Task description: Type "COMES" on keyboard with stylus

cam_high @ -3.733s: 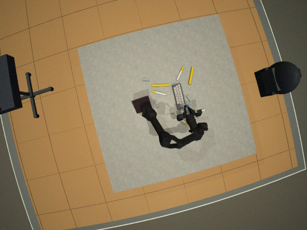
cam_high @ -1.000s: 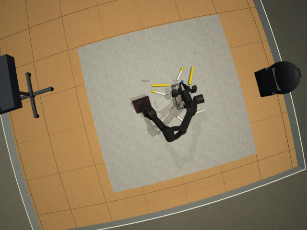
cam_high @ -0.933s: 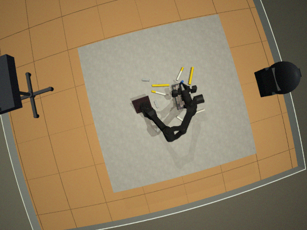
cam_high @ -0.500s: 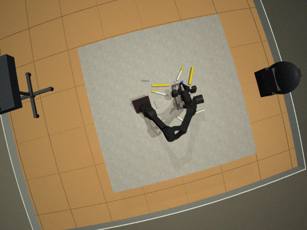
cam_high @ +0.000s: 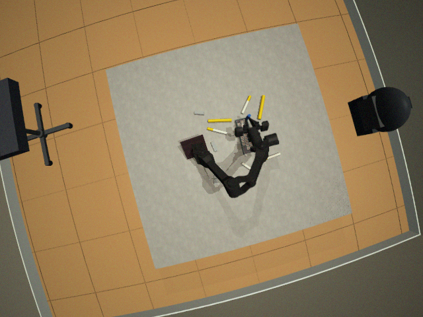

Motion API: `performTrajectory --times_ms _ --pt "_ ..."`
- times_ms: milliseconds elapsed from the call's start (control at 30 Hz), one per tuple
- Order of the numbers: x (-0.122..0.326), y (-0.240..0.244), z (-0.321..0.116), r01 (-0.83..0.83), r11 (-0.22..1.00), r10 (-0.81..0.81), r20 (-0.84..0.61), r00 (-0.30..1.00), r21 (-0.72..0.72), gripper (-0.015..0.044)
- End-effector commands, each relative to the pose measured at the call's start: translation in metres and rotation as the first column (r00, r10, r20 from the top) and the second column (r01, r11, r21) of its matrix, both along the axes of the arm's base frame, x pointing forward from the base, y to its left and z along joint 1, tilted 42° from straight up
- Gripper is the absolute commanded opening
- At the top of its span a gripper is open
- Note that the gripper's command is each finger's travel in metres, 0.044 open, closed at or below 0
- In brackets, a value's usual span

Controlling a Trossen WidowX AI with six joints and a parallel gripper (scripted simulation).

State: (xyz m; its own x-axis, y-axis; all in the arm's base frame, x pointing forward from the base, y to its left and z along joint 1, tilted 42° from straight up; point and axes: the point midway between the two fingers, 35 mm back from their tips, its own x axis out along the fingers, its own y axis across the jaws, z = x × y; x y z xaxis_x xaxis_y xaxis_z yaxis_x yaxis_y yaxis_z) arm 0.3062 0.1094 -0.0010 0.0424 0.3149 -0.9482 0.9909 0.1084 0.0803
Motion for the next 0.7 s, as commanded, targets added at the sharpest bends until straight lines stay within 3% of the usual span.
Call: performTrajectory --times_ms 0,300,667 --pt "0.000 0.000 0.000 -0.004 1.000 0.004 0.001 1.000 0.004 0.0081" --pt "-0.005 0.025 0.027 -0.004 1.000 0.004 0.001 1.000 0.005 0.0081" --pt "-0.004 0.024 0.025 -0.008 1.000 0.008 0.003 1.000 0.006 0.0081"
